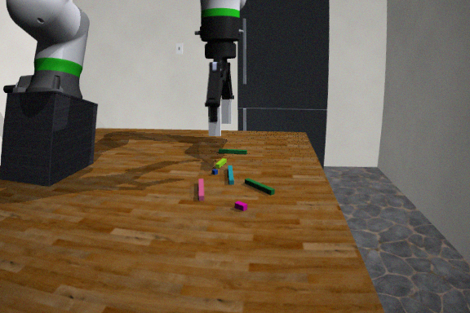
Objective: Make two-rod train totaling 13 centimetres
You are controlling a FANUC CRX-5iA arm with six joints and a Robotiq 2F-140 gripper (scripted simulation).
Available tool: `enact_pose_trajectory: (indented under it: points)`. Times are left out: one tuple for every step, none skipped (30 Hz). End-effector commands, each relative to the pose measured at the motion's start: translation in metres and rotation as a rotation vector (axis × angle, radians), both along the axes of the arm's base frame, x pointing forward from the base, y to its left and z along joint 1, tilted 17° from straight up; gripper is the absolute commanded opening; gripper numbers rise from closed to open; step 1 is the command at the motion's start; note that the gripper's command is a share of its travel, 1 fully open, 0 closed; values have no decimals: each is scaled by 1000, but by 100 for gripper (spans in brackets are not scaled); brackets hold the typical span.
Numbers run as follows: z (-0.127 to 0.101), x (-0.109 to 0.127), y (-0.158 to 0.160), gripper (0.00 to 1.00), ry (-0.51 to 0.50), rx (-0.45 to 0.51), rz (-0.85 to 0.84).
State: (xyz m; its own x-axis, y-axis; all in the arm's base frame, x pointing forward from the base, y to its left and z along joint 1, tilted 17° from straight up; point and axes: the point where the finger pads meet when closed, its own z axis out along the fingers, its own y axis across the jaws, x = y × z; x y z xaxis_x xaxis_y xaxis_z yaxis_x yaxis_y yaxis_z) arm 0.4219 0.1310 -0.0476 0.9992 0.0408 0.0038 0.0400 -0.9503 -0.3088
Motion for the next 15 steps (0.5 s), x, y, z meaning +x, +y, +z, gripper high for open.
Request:
enact_pose_trajectory:
  points:
    - [-1, 1, -14, 100, 45, -10, -142]
    - [-1, 1, -16, 100, 51, -10, -161]
    - [-1, 1, -16, 100, 52, -10, -164]
    - [-1, 1, -16, 100, 52, -10, -164]
    - [-1, 1, -16, 41, 52, -10, -164]
    - [-1, 1, -16, 41, 52, -10, -164]
    - [-1, 1, -16, 41, 52, -10, -164]
    - [-1, 1, -16, 41, 52, -10, -164]
    - [-1, 1, -16, 41, 52, -10, -164]
    - [-1, 1, -16, 41, 52, -10, -164]
    - [-1, 1, -16, 41, 52, -10, -164]
    - [-1, 1, -16, 41, 52, -10, -164]
    - [-1, 1, -16, 41, 52, -10, -164]
    - [-1, 1, -16, 41, 52, -10, -164]
    - [-1, 1, -16, 41, 52, -10, -164]
